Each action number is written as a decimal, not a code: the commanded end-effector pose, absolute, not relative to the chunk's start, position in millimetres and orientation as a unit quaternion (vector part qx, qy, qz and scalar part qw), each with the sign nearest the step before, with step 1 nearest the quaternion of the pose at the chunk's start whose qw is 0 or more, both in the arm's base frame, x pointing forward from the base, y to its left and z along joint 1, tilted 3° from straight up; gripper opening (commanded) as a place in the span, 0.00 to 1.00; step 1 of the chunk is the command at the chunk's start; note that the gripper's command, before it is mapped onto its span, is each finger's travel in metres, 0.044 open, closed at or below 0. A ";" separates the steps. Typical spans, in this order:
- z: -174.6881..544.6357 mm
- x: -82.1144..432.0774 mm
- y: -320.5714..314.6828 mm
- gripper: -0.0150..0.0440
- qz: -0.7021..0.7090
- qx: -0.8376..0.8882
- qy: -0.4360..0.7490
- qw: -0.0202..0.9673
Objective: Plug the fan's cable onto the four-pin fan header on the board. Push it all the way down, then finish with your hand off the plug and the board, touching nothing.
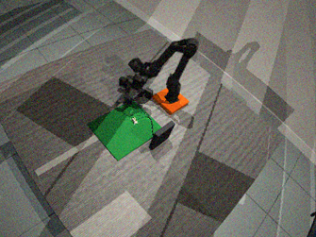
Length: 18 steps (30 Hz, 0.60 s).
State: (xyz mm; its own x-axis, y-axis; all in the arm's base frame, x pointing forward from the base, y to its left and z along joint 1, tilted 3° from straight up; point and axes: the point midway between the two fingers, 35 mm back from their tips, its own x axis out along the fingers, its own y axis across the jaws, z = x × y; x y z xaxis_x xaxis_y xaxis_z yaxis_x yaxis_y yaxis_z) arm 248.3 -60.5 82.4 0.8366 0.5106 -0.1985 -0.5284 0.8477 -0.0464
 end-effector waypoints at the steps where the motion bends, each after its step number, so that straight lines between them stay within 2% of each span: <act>1: 84.5 248.4 -60.6 0.25 0.271 -0.050 0.089 0.957; 18: 74.8 249.3 -60.5 0.25 0.271 -0.050 0.089 0.957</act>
